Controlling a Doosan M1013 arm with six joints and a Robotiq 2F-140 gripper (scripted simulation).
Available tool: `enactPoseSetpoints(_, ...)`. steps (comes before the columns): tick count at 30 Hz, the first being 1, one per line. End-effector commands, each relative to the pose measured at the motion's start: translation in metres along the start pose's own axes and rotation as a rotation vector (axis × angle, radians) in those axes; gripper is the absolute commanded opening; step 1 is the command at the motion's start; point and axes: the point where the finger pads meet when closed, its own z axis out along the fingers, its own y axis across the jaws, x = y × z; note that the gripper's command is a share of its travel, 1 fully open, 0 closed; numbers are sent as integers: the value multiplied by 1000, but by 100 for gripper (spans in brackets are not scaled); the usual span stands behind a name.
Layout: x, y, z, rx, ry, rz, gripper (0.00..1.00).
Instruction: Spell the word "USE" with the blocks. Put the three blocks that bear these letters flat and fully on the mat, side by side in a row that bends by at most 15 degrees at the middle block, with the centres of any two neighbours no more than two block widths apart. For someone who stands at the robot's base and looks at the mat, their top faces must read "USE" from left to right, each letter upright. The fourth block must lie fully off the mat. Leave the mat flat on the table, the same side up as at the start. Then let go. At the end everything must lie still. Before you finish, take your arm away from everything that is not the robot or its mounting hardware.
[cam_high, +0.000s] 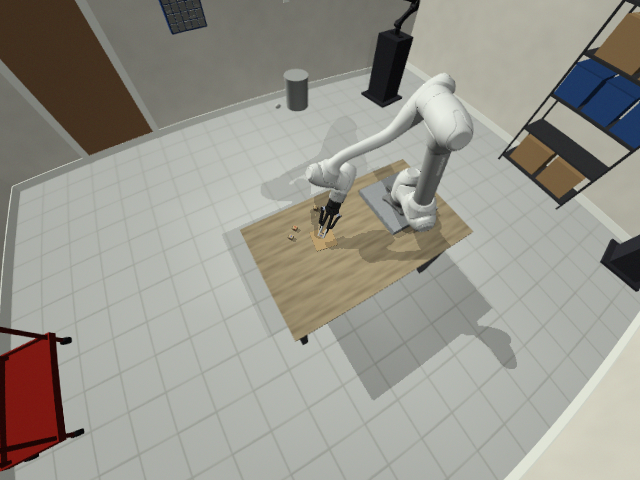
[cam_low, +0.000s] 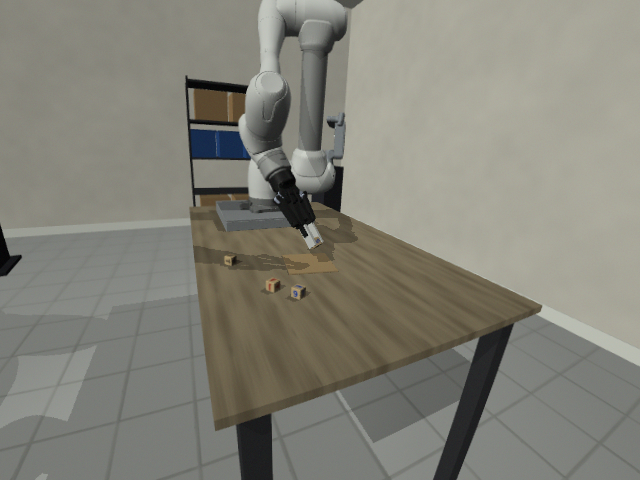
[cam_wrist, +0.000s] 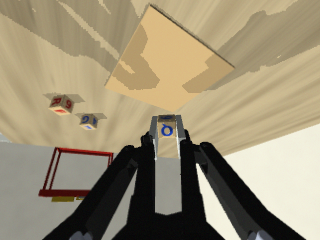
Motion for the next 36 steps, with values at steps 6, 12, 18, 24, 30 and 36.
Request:
enactPoseSetpoints(6, 10, 4, 1, 1, -219, -8, 13)
enactPoseSetpoints(12, 11, 3, 0, 6, -329, -8, 13)
enactPoseSetpoints(18, 11, 2, 0, 7, -335, -8, 13)
enactPoseSetpoints(24, 14, 2, 4, 7, -334, -9, 13)
enactPoseSetpoints(30, 23, 2, 15, 7, -334, -9, 13)
enactPoseSetpoints(36, 33, 2, 27, 7, -334, -9, 13)
